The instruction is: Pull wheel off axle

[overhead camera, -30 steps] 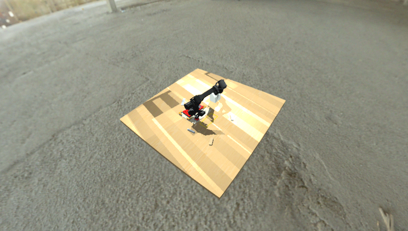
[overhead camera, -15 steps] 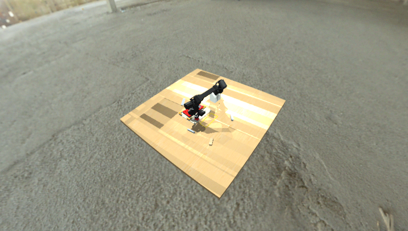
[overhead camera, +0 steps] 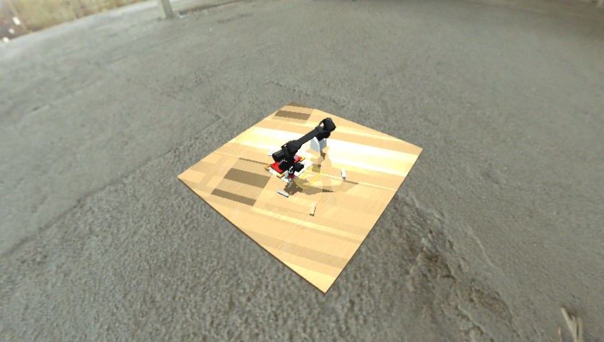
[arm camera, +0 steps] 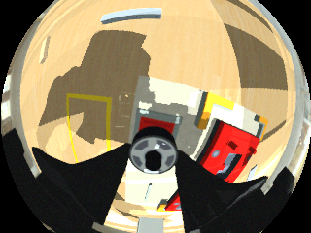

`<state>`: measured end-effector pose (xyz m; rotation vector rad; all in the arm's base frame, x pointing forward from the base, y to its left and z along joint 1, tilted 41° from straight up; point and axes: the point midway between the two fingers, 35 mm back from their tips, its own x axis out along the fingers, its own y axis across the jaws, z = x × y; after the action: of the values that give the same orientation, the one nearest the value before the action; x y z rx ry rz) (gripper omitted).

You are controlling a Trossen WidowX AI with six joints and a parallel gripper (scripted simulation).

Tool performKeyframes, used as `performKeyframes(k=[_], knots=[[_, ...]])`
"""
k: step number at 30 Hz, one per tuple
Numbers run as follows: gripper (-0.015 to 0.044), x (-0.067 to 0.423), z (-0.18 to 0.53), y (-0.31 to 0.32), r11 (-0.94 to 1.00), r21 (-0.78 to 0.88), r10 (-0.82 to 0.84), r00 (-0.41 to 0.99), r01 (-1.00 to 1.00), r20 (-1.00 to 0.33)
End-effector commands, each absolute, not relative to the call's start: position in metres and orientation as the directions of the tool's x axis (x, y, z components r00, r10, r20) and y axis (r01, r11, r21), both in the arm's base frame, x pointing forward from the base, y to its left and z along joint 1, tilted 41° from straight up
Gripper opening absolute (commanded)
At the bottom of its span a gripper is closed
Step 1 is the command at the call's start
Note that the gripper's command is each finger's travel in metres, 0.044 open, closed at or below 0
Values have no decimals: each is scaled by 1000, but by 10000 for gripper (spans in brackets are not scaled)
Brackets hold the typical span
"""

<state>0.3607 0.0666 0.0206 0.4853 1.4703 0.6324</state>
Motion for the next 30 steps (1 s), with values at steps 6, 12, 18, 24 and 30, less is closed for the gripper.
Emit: performKeyframes(k=[6,12,18,24,30], knots=[[0,361,25,61,750,655,657,-4,-90,-754],[0,361,27,60,750,655,657,-3,-90,-754],[0,361,28,58,750,655,657,-2,-90,-754],[0,361,30,57,750,655,657,-2,-89,-753],[0,361,31,56,750,655,658,-1,-89,-753]])
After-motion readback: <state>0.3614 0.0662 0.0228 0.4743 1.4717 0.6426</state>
